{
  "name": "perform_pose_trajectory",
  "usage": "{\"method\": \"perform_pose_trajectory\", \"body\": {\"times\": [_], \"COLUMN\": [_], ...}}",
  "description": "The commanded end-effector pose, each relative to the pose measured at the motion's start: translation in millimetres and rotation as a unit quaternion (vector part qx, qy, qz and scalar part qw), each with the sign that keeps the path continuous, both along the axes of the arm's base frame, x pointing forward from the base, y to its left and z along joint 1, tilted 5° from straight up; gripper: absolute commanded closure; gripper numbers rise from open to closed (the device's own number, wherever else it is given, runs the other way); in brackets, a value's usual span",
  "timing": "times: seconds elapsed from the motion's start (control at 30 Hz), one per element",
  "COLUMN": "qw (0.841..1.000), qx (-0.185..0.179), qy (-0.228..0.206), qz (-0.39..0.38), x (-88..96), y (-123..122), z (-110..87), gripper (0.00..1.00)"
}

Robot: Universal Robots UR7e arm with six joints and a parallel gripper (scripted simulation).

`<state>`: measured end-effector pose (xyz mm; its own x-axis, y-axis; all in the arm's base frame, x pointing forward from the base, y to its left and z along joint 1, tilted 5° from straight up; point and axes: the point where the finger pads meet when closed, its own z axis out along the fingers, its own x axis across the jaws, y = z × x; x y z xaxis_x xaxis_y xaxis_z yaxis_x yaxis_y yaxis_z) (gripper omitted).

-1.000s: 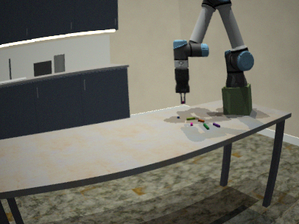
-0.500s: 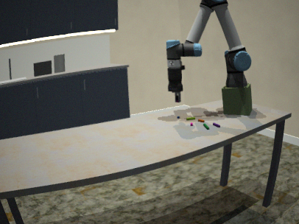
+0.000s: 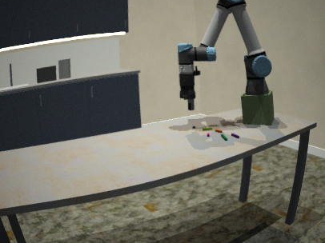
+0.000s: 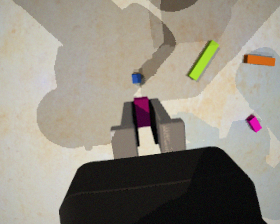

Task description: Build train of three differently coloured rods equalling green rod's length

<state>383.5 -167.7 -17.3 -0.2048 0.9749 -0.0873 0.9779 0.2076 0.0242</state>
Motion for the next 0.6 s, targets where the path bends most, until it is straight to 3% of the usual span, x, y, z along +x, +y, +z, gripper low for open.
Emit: {"method": "perform_pose_trajectory", "body": {"times": [0.0,0.33,0.57], "qw": [1.0,1.0,1.0], "qx": [0.0,0.0,0.0], "qy": [-0.001,-0.001,-0.001], "qz": [-0.002,-0.002,-0.002], "x": [0.3,0.5,1.6], "y": [0,-1,-2], "z": [0.4,-2.9,-22.7], "gripper": [0.76,0.76,0.76]}}
